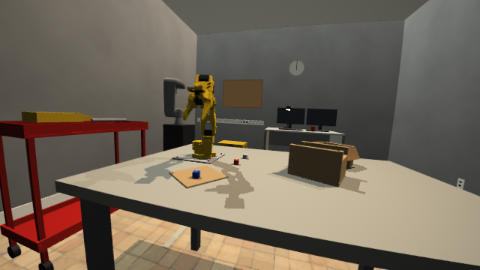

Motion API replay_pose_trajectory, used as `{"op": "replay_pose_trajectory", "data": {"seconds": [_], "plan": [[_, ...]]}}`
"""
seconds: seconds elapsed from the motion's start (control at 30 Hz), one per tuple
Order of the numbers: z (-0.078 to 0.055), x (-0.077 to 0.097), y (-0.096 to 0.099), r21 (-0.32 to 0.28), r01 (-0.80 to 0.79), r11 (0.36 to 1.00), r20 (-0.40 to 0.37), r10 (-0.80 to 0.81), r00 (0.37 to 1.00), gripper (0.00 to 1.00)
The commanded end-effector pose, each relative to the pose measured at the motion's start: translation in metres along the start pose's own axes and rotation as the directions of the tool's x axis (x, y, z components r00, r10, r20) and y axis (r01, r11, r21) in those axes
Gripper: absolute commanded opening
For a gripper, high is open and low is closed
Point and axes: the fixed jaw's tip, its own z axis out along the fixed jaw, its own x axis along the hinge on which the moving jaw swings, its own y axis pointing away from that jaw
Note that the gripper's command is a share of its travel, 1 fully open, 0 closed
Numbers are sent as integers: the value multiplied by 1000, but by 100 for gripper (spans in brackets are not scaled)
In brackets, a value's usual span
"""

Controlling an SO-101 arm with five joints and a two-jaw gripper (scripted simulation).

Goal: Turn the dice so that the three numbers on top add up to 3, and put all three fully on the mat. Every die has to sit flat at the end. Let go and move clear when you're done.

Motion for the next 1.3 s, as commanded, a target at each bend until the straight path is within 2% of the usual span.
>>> {"op": "replay_pose_trajectory", "data": {"seconds": [0.0,0.17,0.4,0.47,0.7,0.83,0.97,1.03,1.1,1.27], "plan": [[-5,-1,-2,3,-10,1000,17,10,1000,28],[-6,0,2,-6,12,1000,13,-12,1000,28],[-7,9,22,-48,124,991,-3,-125,992,28],[-7,9,22,-48,124,991,-3,-125,992,28],[-13,26,59,-134,344,929,10,-346,938,28],[-19,43,86,-195,503,842,41,-505,862,28],[-28,64,110,-252,654,713,90,-656,750,28],[-28,64,110,-252,654,713,90,-656,750,28],[-34,79,124,-281,738,613,132,-738,662,28],[-45,110,143,-318,858,402,212,-852,478,28]]}}
